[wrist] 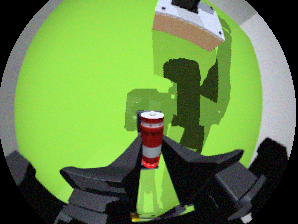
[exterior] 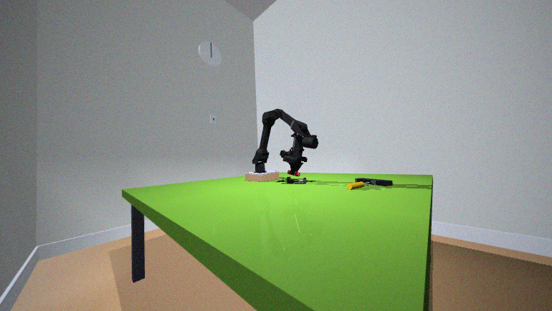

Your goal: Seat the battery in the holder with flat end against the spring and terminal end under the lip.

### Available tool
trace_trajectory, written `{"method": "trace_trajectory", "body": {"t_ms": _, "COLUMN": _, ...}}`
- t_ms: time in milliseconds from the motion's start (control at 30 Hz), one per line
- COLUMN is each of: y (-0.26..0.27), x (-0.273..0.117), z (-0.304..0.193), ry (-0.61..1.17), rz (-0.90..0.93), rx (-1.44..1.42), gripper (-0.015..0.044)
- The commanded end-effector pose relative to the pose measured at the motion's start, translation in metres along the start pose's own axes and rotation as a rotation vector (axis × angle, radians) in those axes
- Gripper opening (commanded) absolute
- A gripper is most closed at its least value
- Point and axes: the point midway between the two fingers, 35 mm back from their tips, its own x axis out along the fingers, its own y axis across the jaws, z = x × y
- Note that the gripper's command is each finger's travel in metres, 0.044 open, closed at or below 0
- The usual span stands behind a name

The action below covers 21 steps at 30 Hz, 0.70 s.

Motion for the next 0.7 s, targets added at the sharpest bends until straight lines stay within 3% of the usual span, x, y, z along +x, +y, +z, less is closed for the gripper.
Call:
{"method": "trace_trajectory", "body": {"t_ms": 0, "y": 0.0006, "x": 0.0062, "z": -0.0004, "ry": -0.043, "rz": 0.003, "rx": 0.001, "gripper": 0.0078}}
{"method": "trace_trajectory", "body": {"t_ms": 667, "y": 0.0008, "x": 0.0128, "z": -0.0068, "ry": -0.163, "rz": -0.004, "rx": -0.004, "gripper": 0.0078}}
